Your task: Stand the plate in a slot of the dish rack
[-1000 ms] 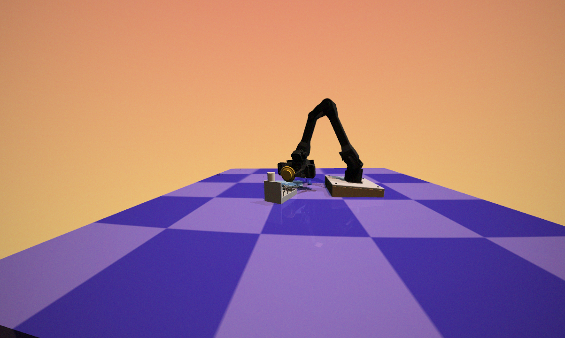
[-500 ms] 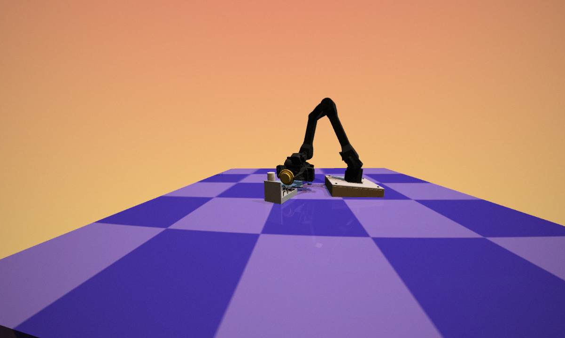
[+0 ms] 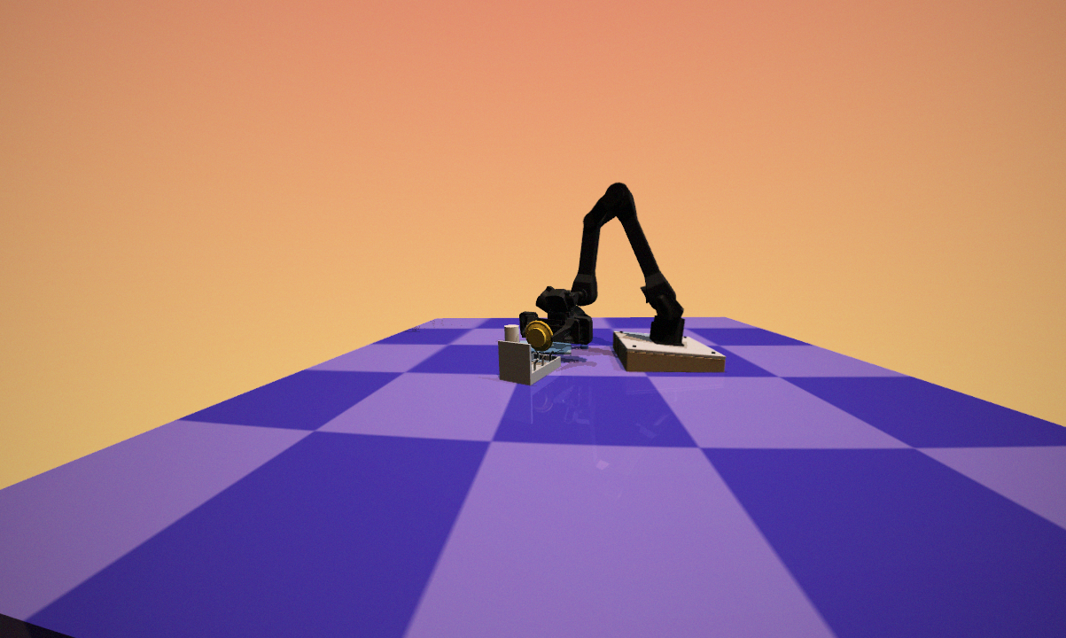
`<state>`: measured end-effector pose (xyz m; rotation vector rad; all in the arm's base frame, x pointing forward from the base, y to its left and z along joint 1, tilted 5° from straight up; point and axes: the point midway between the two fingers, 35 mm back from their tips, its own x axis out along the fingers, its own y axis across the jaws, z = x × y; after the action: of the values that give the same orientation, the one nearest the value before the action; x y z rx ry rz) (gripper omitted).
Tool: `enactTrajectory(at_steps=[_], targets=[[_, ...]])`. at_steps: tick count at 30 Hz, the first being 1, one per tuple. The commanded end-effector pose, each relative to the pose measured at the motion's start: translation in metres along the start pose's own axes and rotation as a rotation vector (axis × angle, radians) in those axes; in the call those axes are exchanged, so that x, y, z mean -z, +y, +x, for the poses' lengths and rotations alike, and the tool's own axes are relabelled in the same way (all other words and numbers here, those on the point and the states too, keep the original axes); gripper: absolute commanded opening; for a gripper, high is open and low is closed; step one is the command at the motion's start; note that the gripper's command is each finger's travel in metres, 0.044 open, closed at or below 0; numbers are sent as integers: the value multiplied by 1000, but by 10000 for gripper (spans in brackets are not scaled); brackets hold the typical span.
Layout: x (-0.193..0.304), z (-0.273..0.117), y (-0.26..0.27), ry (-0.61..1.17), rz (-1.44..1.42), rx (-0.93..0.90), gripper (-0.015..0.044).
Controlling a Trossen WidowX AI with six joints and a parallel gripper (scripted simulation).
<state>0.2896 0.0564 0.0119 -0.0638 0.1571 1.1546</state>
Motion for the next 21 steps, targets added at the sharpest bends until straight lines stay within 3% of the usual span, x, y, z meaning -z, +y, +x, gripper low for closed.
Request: enactTrajectory(at_steps=[1, 21], targets=[[0, 4, 3, 0, 7, -1, 0], [15, 6, 4, -1, -6, -1, 0]])
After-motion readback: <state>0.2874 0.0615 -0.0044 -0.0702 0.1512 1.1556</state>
